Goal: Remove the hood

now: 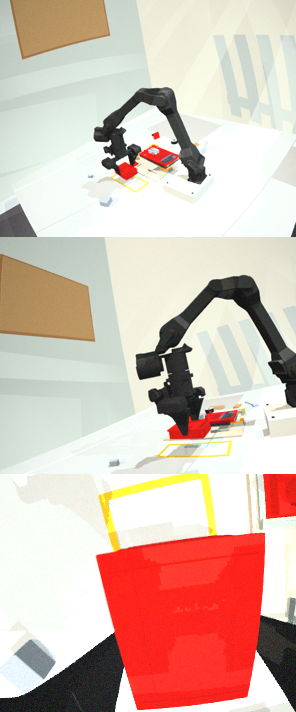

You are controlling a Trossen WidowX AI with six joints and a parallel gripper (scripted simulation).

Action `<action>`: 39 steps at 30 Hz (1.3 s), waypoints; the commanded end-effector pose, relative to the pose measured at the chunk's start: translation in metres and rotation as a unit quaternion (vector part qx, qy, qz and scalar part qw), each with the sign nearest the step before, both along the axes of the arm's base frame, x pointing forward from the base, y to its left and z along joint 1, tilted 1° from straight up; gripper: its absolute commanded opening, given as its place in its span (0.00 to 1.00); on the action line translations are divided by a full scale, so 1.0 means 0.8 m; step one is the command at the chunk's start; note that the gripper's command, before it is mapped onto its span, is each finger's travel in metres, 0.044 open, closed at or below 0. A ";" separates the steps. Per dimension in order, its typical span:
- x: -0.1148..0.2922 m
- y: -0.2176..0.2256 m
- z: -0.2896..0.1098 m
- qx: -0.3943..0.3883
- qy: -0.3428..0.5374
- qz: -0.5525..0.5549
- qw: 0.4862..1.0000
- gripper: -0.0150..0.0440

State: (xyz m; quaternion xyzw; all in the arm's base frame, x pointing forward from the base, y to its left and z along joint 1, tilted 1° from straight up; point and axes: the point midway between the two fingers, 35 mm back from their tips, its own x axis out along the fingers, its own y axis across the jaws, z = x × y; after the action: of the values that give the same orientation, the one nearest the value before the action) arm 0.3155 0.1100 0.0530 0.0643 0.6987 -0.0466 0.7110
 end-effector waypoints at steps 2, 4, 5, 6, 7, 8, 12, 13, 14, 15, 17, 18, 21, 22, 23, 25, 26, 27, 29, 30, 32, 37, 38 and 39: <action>0.000 0.000 -0.005 -0.001 -0.001 -0.002 1.000 0.25; 0.000 0.000 -0.006 -0.001 -0.001 -0.002 1.000 0.25; 0.000 0.000 -0.007 -0.001 -0.001 -0.002 1.000 0.25; 0.000 0.000 -0.008 -0.001 -0.001 -0.002 1.000 0.25; 0.000 0.000 -0.009 -0.001 -0.001 -0.002 1.000 0.25; 0.000 0.000 -0.010 -0.001 -0.001 -0.002 1.000 0.25; 0.000 0.000 -0.013 -0.001 -0.001 -0.002 1.000 0.25; 0.000 0.000 -0.014 -0.001 -0.001 -0.002 1.000 0.25; 0.000 0.000 -0.015 -0.001 -0.001 -0.002 1.000 0.25; -0.001 0.000 -0.016 -0.001 -0.001 -0.002 1.000 0.25; -0.001 0.000 -0.018 -0.001 -0.001 -0.002 1.000 0.25; -0.001 0.000 -0.018 -0.001 -0.001 -0.002 1.000 0.25; -0.001 0.000 -0.021 -0.001 -0.001 -0.002 1.000 0.25; -0.001 0.000 -0.022 -0.001 -0.001 -0.002 1.000 0.25; -0.001 0.000 -0.023 -0.001 -0.001 -0.002 1.000 0.25; -0.001 0.000 -0.024 -0.001 0.000 -0.002 1.000 0.25; -0.001 0.000 -0.025 -0.001 0.000 -0.002 1.000 0.25; -0.001 0.000 -0.026 -0.001 0.000 -0.002 1.000 0.25; -0.002 0.000 -0.028 -0.001 0.000 -0.002 1.000 0.25; -0.002 0.000 -0.029 -0.001 0.000 -0.002 1.000 0.25; -0.002 -0.001 -0.030 -0.001 0.000 -0.002 1.000 0.25; -0.002 -0.001 -0.034 -0.001 0.000 -0.002 1.000 0.25; -0.002 -0.001 -0.034 -0.001 0.000 -0.002 1.000 0.25; -0.002 -0.001 -0.034 -0.001 0.000 -0.002 1.000 0.25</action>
State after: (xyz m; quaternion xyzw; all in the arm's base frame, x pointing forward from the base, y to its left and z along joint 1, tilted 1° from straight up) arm 0.3135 0.1097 0.0265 0.0641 0.6991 -0.0468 0.7106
